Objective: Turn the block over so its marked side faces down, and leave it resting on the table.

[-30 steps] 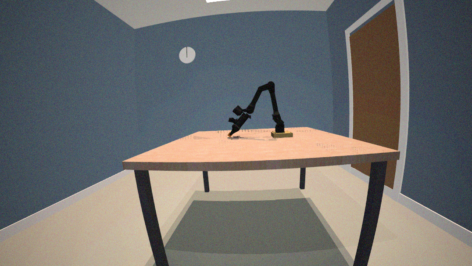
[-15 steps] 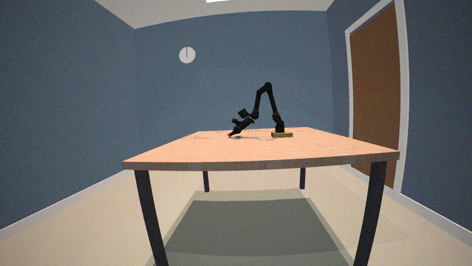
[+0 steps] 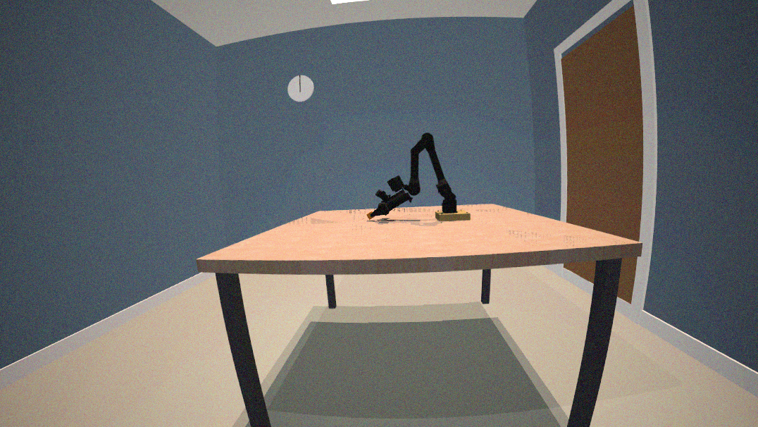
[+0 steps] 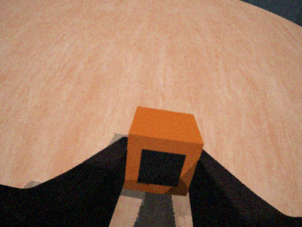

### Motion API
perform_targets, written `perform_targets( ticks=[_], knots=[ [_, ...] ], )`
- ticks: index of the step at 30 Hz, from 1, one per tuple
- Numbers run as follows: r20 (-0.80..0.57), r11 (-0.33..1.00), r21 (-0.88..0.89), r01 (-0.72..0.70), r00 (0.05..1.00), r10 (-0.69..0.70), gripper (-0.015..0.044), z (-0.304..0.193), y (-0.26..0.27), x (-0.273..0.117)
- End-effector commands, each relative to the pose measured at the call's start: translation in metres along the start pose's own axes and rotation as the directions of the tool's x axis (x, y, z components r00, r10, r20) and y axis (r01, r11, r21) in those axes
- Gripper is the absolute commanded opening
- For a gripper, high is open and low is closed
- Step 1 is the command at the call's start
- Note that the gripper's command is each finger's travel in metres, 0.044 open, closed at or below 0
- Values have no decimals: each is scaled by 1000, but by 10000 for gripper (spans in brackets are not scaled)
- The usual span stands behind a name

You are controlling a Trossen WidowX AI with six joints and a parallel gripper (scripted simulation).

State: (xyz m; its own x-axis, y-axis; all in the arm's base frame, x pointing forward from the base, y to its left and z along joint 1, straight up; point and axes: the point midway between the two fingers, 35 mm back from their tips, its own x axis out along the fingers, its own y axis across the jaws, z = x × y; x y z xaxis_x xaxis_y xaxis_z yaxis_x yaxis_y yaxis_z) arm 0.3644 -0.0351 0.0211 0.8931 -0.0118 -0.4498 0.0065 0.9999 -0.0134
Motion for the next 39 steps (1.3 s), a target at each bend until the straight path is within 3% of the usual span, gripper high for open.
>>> perform_targets(
  ticks=[1, 7, 24, 39],
  knots=[
    [-8, 1000, 5, -5, 1000, 5, 0, -4, 1, 0],
    [-8, 1000, 5, -5, 1000, 5, 0, -4, 1, 0],
    [-8, 1000, 5, -5, 1000, 5, 440, -4, 1, 0],
    [-8, 1000, 5, -5, 1000, 5, 440, -4, 1, 0]
  ],
)
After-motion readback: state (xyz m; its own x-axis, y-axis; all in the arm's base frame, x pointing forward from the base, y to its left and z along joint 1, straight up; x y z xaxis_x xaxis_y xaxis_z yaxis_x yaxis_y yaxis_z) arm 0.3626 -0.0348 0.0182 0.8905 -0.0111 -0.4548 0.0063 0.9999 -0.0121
